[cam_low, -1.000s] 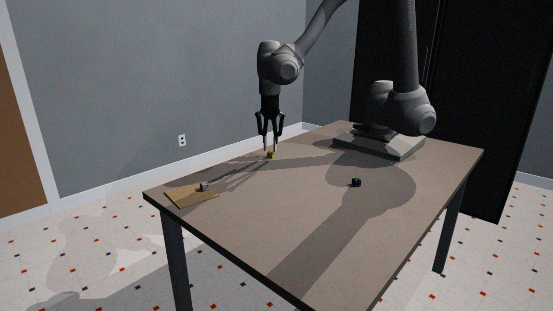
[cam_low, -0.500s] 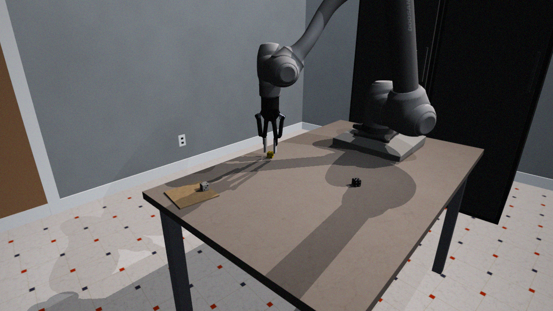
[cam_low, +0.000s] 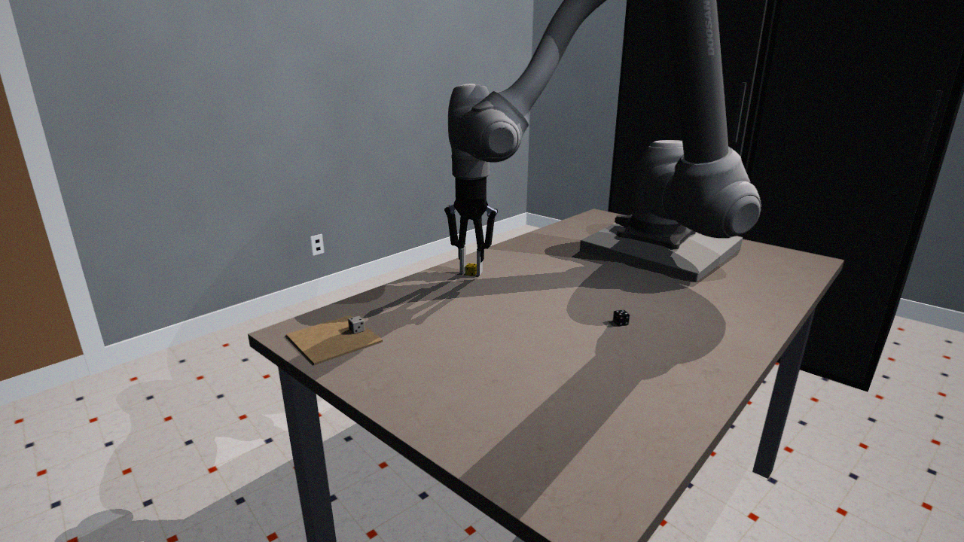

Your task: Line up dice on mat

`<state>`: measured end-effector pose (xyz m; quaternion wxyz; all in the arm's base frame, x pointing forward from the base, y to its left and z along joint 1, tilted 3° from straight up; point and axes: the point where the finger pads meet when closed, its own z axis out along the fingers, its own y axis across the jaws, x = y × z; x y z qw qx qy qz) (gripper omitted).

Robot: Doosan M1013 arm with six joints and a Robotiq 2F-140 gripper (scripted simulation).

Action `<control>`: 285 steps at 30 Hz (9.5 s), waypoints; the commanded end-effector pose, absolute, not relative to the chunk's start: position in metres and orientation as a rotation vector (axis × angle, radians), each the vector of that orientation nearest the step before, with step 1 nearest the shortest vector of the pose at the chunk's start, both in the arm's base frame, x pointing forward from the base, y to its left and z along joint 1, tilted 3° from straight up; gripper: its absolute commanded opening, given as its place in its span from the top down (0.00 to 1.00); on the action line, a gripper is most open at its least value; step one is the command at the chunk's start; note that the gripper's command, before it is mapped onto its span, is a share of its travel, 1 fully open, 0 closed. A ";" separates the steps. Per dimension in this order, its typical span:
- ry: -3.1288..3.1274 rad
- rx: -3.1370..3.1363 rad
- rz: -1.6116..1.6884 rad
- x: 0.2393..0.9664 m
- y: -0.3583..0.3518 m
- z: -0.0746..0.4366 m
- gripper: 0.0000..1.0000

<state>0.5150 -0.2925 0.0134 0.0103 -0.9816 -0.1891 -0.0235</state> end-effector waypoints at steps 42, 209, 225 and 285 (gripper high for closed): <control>-0.590 -3.064 -0.075 0.516 -0.293 0.011 0.79; 0.463 -3.071 -0.060 0.950 -0.294 0.039 0.79; 0.463 -3.071 -0.060 0.950 -0.294 0.039 0.79; 0.463 -3.071 -0.060 0.950 -0.294 0.038 0.79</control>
